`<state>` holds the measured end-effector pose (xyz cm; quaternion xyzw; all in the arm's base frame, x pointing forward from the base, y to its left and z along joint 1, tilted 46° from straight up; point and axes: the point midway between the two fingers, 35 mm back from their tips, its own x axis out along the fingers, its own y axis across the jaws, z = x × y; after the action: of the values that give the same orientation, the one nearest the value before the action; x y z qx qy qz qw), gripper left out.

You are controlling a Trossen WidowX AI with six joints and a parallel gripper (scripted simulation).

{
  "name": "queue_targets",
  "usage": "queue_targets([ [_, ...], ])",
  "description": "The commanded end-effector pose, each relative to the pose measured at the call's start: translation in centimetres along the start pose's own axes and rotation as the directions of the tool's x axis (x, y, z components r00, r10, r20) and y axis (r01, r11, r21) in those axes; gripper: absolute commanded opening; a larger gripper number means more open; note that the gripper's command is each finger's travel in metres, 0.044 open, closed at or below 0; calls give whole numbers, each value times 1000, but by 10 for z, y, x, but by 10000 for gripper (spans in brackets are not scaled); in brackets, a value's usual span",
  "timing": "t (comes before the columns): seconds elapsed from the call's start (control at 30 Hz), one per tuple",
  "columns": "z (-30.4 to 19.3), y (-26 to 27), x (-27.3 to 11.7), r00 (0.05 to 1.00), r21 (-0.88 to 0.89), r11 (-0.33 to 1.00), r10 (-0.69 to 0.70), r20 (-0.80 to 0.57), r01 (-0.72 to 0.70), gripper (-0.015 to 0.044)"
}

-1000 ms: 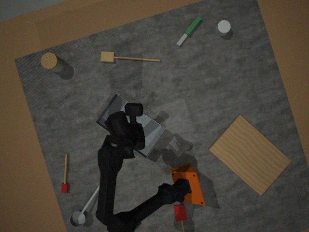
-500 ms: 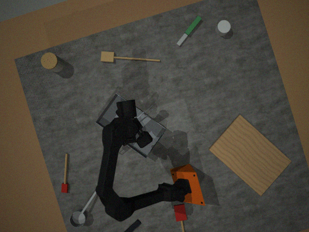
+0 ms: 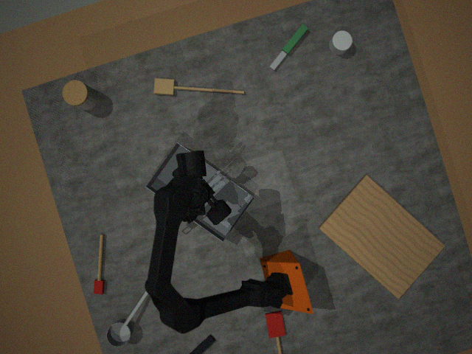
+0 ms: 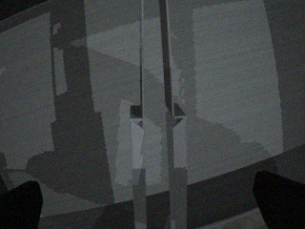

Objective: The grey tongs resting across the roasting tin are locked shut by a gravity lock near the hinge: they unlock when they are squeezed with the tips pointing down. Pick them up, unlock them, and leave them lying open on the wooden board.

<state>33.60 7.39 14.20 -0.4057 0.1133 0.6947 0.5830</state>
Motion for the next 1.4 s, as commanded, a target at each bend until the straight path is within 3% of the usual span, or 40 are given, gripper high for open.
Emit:
queue_targets([
  [0.0, 2, -1, 0, 1000, -1, 1000, -2, 3, 2, 440],
  [1.37, 2, -2, 65, 1000, -1, 1000, -4, 5, 4, 440],
])
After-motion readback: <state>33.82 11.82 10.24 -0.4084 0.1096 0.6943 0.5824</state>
